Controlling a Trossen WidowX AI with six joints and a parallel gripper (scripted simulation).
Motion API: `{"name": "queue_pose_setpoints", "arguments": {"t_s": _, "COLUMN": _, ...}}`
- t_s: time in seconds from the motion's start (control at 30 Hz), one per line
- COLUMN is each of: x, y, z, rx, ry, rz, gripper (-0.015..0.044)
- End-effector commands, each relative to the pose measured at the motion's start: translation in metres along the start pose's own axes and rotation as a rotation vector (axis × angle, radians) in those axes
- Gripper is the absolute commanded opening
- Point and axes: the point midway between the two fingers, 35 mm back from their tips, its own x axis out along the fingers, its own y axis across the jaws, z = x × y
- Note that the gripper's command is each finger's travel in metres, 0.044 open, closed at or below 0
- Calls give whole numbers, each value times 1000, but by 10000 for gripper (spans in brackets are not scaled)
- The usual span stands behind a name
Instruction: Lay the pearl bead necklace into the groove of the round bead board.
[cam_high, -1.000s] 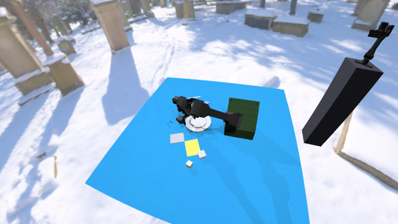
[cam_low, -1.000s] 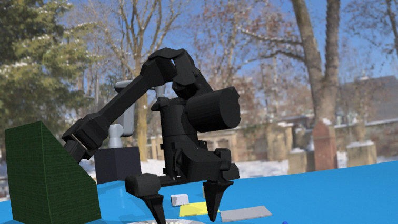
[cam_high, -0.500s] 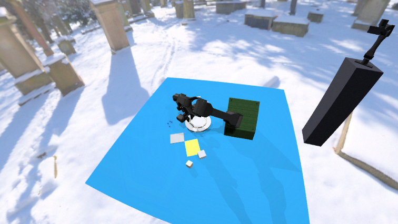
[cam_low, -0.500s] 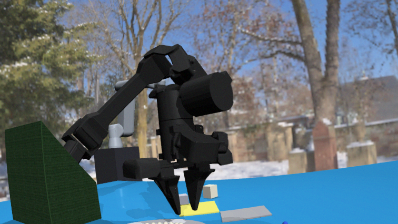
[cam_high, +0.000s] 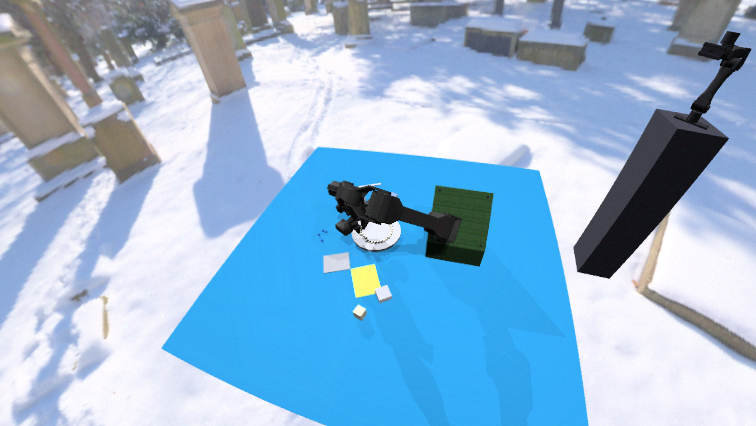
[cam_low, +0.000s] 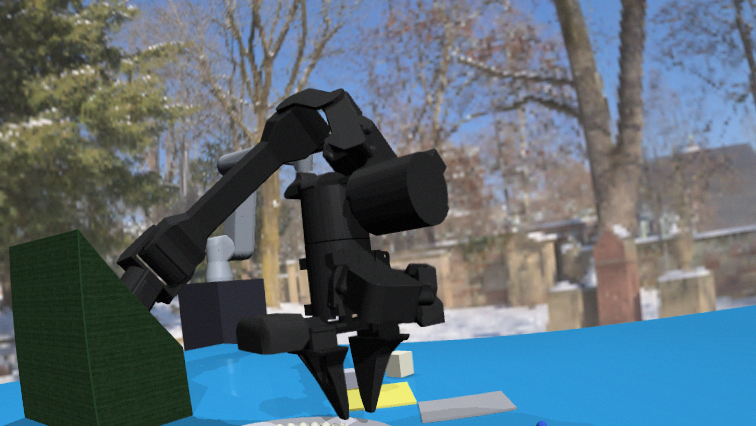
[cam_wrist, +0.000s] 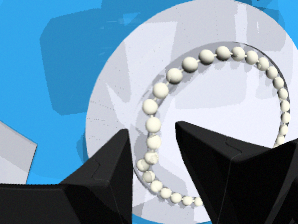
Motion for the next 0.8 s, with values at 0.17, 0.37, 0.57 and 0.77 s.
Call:
{"name": "queue_pose_setpoints", "arguments": {"t_s": 0.17, "x": 17, "y": -2, "z": -4, "rx": 11, "ry": 9, "rz": 0, "gripper": 120}}
{"name": "queue_pose_setpoints", "arguments": {"t_s": 0.37, "x": 22, "y": -3, "z": -4, "rx": 12, "ry": 10, "rz": 0, "gripper": 120}}
{"name": "queue_pose_setpoints", "arguments": {"t_s": 0.57, "x": 19, "y": -2, "z": -3, "rx": 4, "ry": 6, "rz": -5, "gripper": 15}}
{"name": "queue_pose_setpoints", "arguments": {"t_s": 0.77, "x": 19, "y": -2, "z": -3, "rx": 4, "ry": 6, "rz": -5, "gripper": 0}}
